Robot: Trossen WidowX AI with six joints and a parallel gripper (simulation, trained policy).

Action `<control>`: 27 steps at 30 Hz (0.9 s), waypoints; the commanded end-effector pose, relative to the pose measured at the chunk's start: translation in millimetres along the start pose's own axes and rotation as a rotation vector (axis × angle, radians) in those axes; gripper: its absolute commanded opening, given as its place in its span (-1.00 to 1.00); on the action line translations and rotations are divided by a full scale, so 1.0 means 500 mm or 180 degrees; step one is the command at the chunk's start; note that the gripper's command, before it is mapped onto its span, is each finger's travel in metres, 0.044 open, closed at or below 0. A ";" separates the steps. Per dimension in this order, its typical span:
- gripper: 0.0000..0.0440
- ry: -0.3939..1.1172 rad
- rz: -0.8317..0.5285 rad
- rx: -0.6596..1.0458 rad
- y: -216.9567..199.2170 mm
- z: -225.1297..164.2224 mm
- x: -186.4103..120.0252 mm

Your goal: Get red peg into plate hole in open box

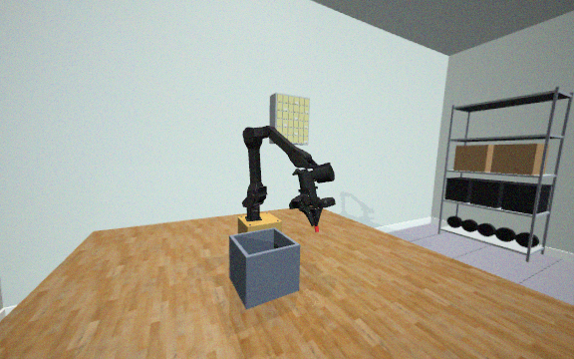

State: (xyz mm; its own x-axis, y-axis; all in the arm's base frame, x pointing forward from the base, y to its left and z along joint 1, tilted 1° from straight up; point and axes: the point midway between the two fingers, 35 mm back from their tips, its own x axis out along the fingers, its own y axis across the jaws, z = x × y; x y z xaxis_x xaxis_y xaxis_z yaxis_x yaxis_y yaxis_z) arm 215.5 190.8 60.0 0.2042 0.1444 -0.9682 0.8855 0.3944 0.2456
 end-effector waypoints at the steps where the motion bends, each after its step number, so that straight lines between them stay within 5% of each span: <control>1: -1.00 -0.0044 0.0113 -0.0018 0.025 0.016 -0.023; 27: -1.00 -0.0542 0.0214 0.0113 0.094 0.209 -0.142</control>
State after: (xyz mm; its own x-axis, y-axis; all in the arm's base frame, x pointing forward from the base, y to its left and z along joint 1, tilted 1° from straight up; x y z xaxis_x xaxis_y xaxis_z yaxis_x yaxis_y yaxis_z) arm 281.5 112.7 131.6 0.3236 0.0294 -0.9457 0.8795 0.3592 0.3121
